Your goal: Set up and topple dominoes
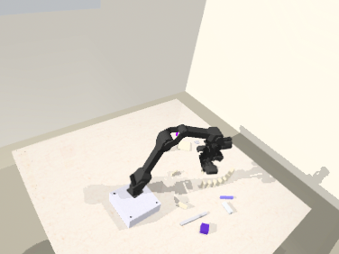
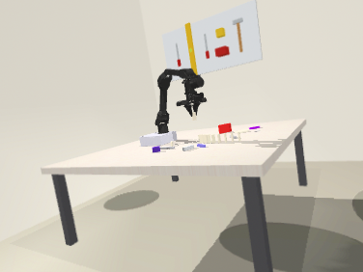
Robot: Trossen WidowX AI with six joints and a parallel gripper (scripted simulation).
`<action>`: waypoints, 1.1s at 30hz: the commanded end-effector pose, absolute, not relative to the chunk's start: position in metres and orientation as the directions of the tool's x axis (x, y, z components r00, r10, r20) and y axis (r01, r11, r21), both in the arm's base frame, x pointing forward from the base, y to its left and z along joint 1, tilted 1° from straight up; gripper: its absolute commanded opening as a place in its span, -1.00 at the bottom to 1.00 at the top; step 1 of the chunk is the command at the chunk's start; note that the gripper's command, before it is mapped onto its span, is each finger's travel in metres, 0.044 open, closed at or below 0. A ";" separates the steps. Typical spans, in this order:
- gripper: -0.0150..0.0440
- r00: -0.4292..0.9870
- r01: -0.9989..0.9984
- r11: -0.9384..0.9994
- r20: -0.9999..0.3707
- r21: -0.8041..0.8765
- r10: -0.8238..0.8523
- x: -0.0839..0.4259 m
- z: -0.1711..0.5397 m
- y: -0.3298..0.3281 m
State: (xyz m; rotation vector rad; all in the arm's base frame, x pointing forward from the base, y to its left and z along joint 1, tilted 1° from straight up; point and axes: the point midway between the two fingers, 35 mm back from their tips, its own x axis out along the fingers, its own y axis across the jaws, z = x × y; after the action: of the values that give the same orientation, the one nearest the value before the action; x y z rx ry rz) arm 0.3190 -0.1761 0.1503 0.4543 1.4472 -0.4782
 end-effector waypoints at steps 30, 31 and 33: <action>-0.13 0.058 0.552 0.834 -0.998 0.007 -0.030 0.327 0.019 -0.178; -0.13 0.058 0.552 0.834 -0.998 0.007 -0.030 0.327 0.019 -0.178; -0.13 0.058 0.552 0.834 -0.998 0.007 -0.030 0.327 0.019 -0.178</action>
State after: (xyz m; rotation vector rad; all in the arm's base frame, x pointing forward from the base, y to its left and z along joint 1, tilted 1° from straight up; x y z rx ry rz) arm 0.3277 -0.1792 0.0202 0.4469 1.4528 -0.4698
